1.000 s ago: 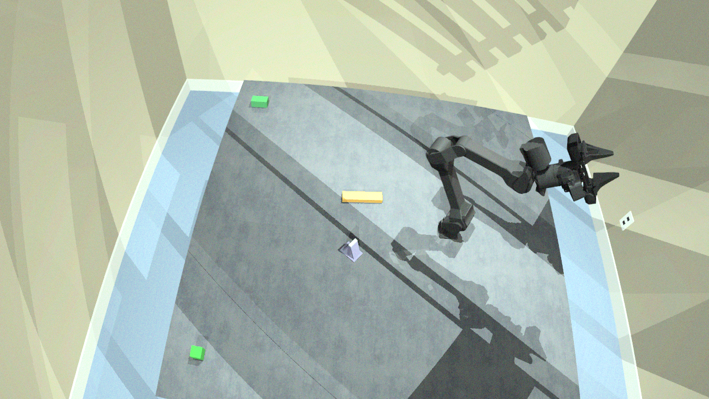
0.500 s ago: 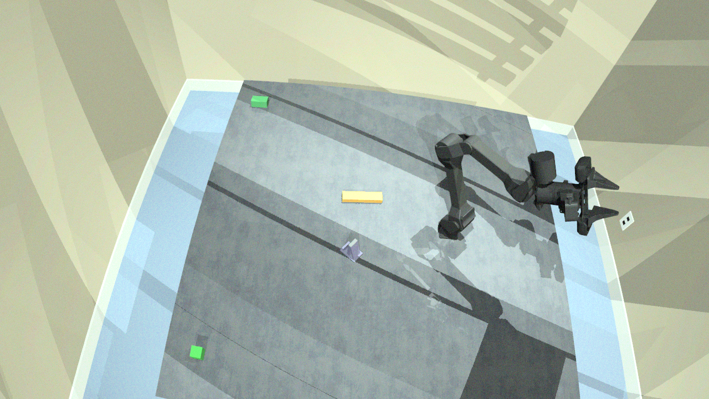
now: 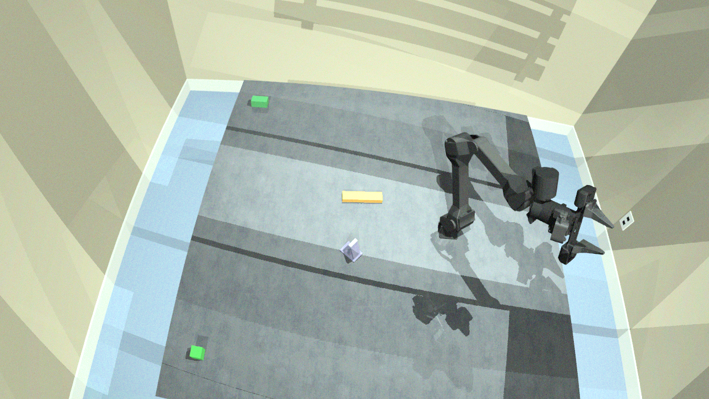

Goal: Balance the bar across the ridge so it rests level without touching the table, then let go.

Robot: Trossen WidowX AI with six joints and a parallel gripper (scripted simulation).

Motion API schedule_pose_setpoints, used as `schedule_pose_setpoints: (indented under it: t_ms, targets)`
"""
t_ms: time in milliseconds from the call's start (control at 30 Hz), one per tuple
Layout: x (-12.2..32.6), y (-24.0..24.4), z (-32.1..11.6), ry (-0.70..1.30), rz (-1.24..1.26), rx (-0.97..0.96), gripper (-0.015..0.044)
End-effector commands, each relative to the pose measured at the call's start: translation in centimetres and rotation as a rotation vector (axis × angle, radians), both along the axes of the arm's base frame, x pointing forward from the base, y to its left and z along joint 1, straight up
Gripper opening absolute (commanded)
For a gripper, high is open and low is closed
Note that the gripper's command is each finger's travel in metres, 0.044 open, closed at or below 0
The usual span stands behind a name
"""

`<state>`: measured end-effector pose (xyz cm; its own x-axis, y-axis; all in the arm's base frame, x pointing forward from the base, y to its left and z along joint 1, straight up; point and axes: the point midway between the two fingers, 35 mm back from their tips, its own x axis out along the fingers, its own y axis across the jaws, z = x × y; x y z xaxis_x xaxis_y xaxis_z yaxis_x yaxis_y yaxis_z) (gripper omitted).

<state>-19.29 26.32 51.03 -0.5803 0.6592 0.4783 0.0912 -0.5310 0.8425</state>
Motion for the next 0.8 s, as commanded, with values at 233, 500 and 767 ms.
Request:
schedule_pose_setpoints:
  t_ms: [233,500,767]
  targets:
    - [3.4,4.7,-2.7,-0.135,-0.204,-0.077,0.0315]
    - [6.9,8.0,-4.8,-0.24,-0.355,-0.135,0.0315]
    - [10.7,10.0,-6.8,-0.301,-0.468,-0.189,0.0315]
